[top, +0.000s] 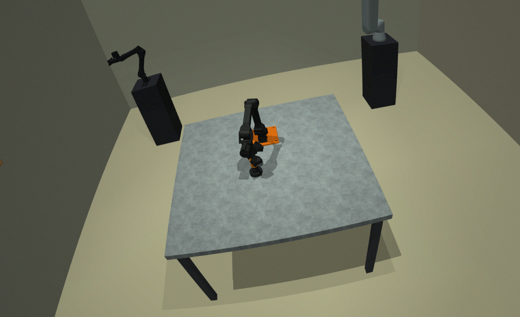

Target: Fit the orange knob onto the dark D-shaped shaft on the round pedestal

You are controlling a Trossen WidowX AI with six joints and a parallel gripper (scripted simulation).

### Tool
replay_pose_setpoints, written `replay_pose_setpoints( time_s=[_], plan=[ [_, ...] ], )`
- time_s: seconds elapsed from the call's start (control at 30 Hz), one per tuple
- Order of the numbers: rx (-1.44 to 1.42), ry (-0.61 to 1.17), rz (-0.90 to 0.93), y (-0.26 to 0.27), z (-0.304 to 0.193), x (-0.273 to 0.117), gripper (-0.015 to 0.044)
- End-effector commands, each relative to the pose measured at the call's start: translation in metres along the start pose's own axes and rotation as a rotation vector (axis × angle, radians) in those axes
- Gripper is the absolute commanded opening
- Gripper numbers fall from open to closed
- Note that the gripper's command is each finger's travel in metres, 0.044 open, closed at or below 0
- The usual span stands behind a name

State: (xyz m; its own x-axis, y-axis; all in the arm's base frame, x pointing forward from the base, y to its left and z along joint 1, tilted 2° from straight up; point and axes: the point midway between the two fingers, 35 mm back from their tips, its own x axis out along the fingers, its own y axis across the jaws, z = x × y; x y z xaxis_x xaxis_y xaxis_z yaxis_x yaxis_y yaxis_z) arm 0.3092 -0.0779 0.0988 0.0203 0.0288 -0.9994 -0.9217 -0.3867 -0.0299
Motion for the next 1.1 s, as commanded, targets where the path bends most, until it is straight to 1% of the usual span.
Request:
replay_pose_setpoints(
  time_s=[0.0,0.27,0.77,0.87,1.0,1.07],
  plan=[
    [-0.034,0.003,-0.009,0.0008,0.0013,-0.0031,0.0000],
    [-0.034,0.003,-0.009,0.0008,0.0013,0.0033,0.0000],
    [-0.034,0.003,-0.009,-0.0002,0.0008,-0.0018,0.0000],
    [-0.088,0.003,-0.009,-0.0001,0.0010,-0.0022,0.0000],
    [-0.233,0.004,-0.009,-0.0007,0.0004,-0.0033,0.0000],
    [-0.244,0.004,-0.009,-0.0013,-0.0002,-0.0033,0.0000]
  ],
)
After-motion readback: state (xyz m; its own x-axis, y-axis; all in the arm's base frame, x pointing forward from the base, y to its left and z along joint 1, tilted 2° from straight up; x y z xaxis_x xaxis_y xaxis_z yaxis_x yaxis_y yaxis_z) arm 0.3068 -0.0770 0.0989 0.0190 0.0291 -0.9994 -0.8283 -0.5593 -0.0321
